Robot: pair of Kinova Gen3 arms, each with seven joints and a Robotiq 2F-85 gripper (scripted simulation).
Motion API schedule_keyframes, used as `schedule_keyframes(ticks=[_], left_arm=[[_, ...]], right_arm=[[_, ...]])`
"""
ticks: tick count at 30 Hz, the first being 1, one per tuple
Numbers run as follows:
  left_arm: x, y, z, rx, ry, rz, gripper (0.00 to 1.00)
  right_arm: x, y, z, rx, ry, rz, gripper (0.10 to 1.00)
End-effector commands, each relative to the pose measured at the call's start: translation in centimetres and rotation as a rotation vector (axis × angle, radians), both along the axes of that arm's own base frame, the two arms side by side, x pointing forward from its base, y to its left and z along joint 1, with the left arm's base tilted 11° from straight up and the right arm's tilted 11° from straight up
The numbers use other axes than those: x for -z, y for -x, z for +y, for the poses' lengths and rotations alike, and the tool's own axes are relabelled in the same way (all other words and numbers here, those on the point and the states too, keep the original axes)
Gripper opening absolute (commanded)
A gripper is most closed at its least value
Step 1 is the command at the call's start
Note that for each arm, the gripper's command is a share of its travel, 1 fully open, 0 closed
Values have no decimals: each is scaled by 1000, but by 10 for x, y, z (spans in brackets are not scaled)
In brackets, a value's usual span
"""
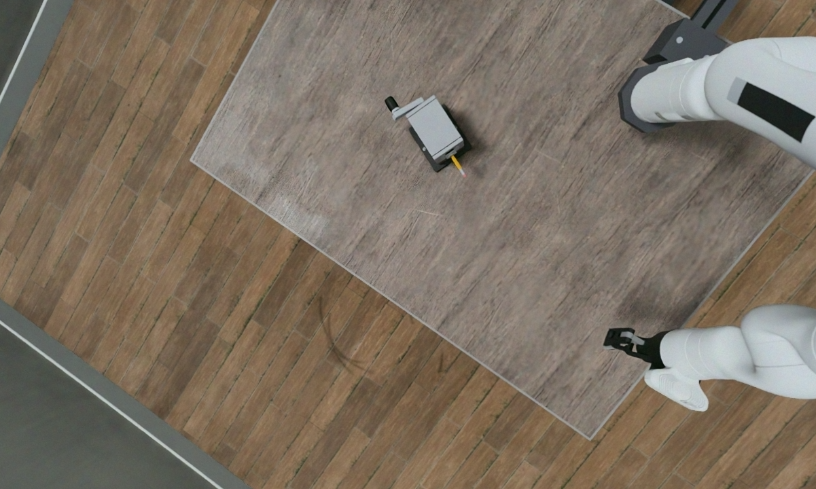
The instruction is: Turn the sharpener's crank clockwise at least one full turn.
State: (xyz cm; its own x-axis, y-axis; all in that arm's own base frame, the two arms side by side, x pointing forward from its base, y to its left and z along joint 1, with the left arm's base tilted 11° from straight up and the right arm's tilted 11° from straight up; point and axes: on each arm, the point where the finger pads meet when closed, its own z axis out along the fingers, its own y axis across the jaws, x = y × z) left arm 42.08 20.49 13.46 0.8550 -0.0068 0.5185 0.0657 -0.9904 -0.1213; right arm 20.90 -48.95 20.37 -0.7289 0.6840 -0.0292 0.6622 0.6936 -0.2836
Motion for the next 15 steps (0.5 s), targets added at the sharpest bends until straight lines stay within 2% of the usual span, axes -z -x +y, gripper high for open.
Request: schedule_keyframes(ticks=[1,3,5,6,15], left_arm=[[-1,0,0,0,-1,-2,1000],[-1,0,0,0,-1,-2,1000],[-1,0,0,0,-1,-2,1000],[-1,0,0,0,-1,-2,1000],[-1,0,0,0,-1,-2,1000]], right_arm=[[-7,19,-1,64,-4,-28,1000],[-10,30,-2,103,-7,-44,1000],[-10,30,-2,103,-7,-44,1000],[-14,44,-1,151,-9,-64,1000],[-30,91,2,323,-14,-136,1000]])
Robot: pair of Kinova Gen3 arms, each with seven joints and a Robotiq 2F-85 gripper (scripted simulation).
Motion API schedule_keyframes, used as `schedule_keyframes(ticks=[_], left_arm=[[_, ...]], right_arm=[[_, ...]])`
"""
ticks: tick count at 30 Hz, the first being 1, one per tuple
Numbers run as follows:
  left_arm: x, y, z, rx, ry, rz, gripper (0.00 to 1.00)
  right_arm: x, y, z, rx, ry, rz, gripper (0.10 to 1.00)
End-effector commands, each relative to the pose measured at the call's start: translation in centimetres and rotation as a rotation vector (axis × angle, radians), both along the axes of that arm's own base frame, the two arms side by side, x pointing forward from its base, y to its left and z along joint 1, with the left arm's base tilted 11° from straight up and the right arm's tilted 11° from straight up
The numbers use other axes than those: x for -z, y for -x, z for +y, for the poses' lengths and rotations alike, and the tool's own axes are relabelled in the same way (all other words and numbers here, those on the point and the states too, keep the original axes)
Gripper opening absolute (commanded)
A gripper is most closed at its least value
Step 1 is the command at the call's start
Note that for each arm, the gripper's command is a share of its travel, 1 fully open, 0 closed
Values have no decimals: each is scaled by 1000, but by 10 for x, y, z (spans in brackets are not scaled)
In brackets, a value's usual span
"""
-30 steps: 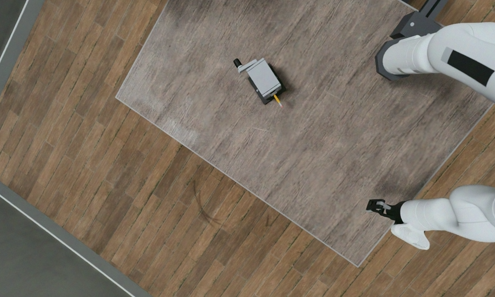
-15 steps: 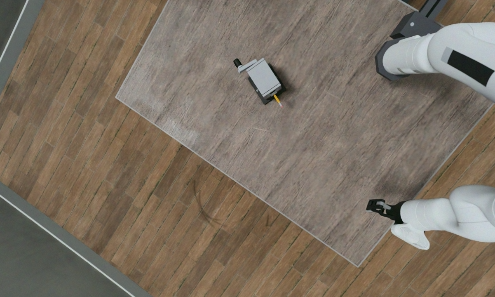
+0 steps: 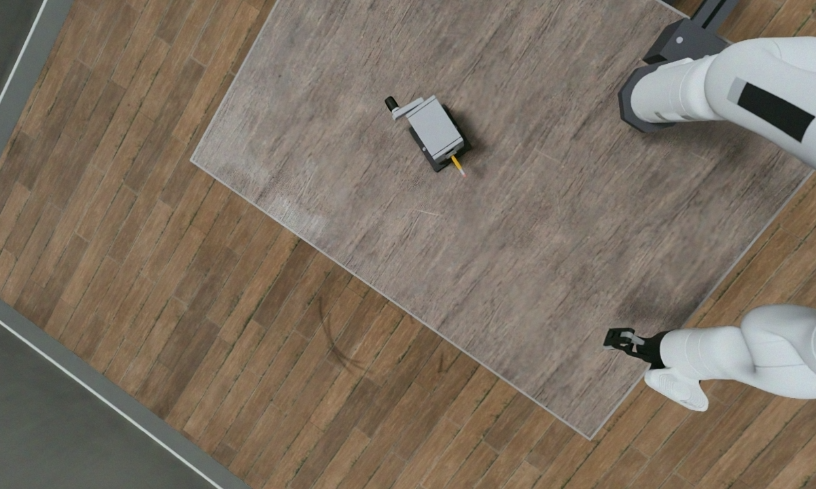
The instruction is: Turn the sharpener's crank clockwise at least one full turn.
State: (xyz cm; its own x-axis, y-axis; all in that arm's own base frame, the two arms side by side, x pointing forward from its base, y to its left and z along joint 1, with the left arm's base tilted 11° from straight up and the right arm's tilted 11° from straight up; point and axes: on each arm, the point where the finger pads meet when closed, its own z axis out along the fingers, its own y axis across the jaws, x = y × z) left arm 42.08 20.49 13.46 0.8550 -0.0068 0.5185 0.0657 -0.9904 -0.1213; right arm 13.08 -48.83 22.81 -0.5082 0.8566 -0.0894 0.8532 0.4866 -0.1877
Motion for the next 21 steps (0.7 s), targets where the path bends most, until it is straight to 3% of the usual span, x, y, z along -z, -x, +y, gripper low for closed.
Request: schedule_keyframes(ticks=[1,5,7,16,21], left_arm=[[-1,0,0,0,-1,-2,1000],[-1,0,0,0,-1,-2,1000],[-1,0,0,0,-1,-2,1000],[-1,0,0,0,-1,-2,1000],[-1,0,0,0,-1,-2,1000]], right_arm=[[-7,19,2,68,0,-30,1000],[-15,41,6,151,0,-65,1000],[-15,41,6,151,0,-65,1000],[-34,93,19,364,8,-156,1000],[-42,112,26,444,14,-191,1000]])
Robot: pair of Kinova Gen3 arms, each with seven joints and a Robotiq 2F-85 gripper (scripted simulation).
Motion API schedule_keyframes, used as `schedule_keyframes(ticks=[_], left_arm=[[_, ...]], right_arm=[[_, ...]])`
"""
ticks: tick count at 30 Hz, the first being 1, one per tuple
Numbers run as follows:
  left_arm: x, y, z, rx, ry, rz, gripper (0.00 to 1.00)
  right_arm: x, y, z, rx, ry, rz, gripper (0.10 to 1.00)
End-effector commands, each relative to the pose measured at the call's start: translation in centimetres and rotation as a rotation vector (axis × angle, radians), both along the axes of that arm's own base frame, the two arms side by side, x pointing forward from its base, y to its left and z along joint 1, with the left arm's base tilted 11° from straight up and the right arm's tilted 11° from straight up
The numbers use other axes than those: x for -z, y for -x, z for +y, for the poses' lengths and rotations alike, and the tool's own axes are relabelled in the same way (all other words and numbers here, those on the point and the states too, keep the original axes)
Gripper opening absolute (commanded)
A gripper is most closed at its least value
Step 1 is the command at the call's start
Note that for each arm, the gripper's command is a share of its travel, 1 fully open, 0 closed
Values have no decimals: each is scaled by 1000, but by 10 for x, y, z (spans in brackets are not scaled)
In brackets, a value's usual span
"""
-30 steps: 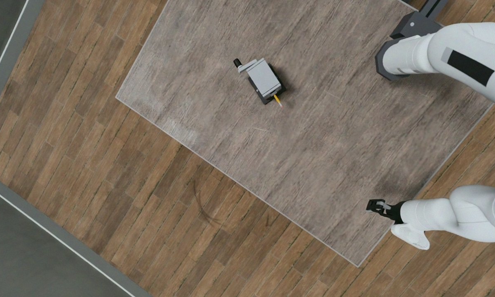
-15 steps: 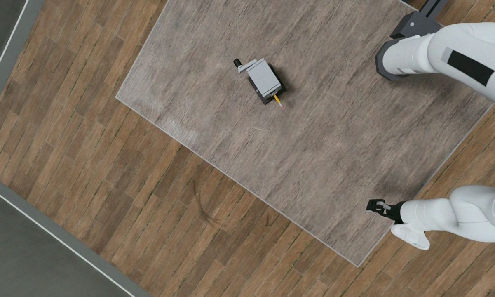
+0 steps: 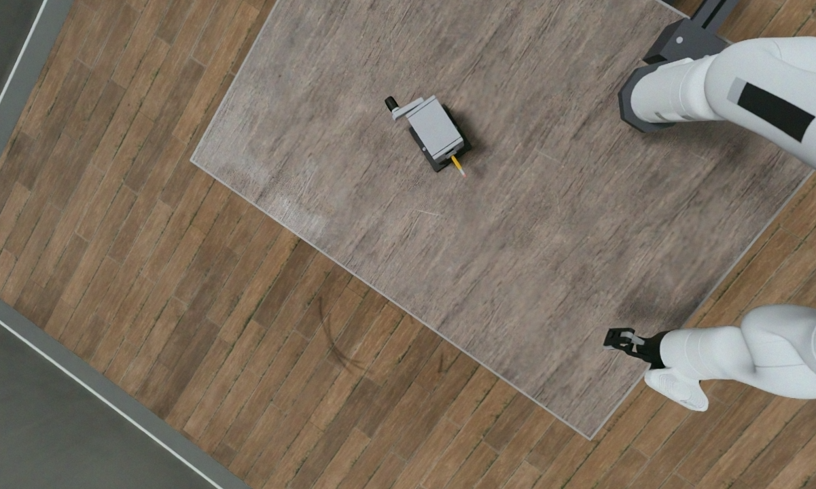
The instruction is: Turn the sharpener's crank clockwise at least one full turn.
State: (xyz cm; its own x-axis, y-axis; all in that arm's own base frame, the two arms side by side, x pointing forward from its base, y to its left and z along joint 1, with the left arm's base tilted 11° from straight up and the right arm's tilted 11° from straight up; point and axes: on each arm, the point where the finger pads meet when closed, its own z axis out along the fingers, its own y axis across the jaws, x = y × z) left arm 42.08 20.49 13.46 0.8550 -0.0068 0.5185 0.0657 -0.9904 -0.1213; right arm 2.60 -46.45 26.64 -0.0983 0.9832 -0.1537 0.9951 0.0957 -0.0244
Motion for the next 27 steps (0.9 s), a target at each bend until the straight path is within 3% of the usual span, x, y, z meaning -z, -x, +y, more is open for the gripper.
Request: schedule_keyframes(ticks=[1,20,27], left_arm=[[-1,0,0,0,-1,-2,1000],[-1,-1,0,2,-2,-1,1000],[3,-14,-10,53,-29,14,1000]], right_arm=[[-5,10,3,41,4,-18,1000],[-8,18,7,79,8,-34,1000],[-8,18,7,79,8,-34,1000]])
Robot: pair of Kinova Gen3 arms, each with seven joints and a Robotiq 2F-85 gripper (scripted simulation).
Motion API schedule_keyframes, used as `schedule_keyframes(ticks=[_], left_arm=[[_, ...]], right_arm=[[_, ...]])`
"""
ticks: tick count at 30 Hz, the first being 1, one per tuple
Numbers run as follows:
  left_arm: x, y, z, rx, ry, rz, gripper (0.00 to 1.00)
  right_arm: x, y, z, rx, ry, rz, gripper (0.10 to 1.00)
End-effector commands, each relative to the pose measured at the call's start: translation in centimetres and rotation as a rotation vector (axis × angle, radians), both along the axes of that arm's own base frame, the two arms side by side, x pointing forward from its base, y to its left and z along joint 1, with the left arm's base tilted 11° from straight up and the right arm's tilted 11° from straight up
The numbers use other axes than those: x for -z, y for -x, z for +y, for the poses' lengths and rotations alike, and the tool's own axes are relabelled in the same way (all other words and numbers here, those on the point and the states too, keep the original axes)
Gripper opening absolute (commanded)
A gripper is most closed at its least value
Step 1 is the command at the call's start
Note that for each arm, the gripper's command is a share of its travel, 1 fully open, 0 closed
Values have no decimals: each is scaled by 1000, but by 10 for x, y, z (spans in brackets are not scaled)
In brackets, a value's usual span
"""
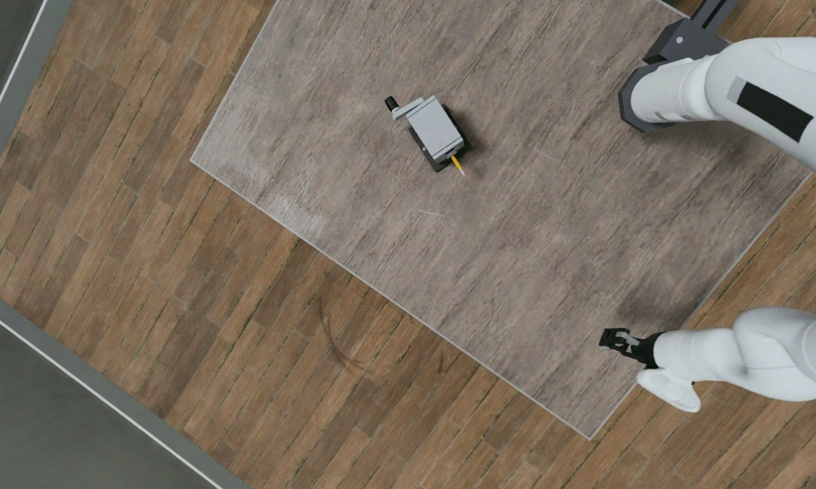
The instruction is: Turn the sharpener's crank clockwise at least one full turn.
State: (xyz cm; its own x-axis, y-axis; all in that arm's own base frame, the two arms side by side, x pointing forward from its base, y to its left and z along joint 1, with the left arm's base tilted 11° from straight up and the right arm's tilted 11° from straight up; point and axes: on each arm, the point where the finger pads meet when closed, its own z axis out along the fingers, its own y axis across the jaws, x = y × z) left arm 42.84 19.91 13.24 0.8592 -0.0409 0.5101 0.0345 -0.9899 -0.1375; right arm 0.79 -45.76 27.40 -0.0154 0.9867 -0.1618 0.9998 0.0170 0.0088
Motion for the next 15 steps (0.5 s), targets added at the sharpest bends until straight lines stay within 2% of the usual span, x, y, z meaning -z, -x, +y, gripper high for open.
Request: schedule_keyframes(ticks=[1,5,8,10,13,15], left_arm=[[2,-10,-8,38,-22,9,1000],[9,-31,-28,125,-67,34,1000],[16,-52,-53,216,-113,57,1000],[16,-52,-53,216,-113,57,1000],[25,-75,-87,326,-166,84,1000],[26,-79,-95,347,-176,89,1000]], right_arm=[[-1,0,0,0,2,0,1000],[-1,0,0,0,2,0,1000],[-1,0,0,0,2,0,1000],[-1,0,0,0,2,0,1000],[-1,0,0,0,2,0,1000],[-1,0,0,0,2,0,1000]])
